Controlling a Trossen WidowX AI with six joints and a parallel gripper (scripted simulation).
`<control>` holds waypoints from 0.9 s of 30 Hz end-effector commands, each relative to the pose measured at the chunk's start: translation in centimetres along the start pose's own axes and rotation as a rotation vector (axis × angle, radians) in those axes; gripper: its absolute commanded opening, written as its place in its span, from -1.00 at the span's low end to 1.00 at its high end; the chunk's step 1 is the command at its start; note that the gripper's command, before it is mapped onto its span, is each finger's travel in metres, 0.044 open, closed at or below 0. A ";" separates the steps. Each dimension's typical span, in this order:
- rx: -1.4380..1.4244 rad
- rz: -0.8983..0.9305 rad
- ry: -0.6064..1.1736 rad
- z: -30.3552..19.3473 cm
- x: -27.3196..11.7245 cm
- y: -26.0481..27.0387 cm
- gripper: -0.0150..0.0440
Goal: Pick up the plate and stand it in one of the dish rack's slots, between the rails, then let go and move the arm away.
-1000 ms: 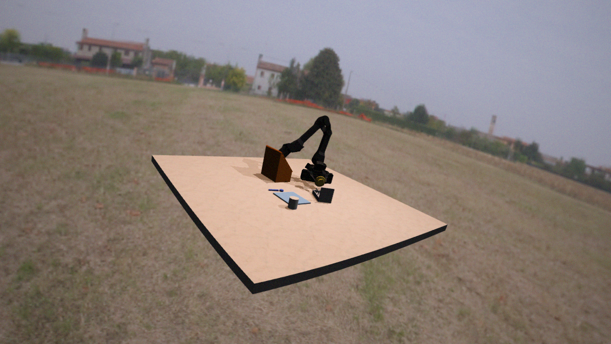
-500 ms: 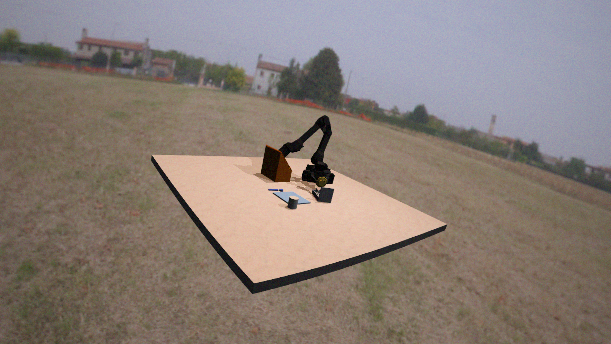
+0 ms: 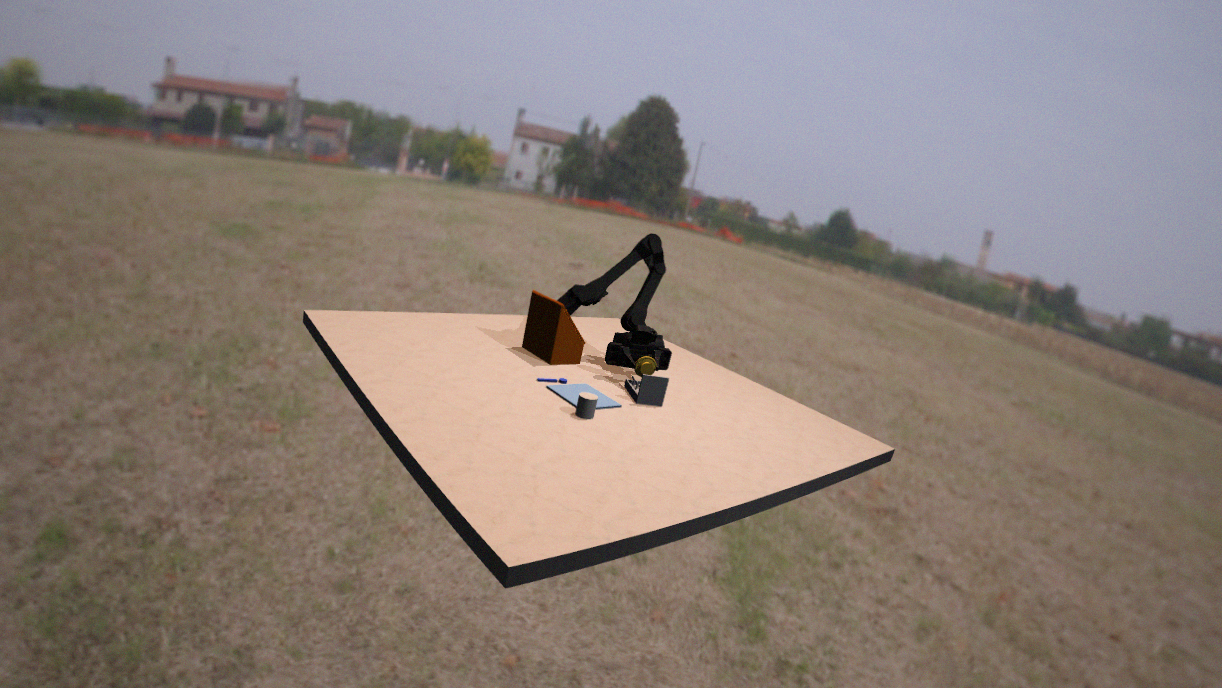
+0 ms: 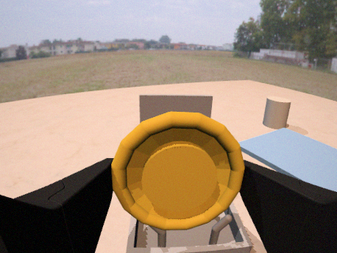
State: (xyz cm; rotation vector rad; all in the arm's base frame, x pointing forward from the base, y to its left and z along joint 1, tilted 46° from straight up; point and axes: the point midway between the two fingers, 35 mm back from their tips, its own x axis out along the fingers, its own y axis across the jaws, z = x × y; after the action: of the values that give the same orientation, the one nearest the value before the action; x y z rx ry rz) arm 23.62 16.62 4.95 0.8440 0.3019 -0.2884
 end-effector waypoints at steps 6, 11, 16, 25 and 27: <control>-0.006 -0.004 -0.002 0.0 1.1 -0.5 -0.49; 0.003 0.000 -0.004 0.1 2.0 -0.8 -0.49; 0.005 0.001 -0.004 0.2 2.1 -0.8 -0.49; 0.014 0.004 -0.004 -1.6 2.3 -0.9 -0.49; 0.009 0.003 0.002 -1.2 2.2 -0.9 -0.49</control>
State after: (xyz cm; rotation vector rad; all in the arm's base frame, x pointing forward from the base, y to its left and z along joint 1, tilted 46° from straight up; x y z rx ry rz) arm 25.11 16.81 2.63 0.8526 0.3012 -0.2860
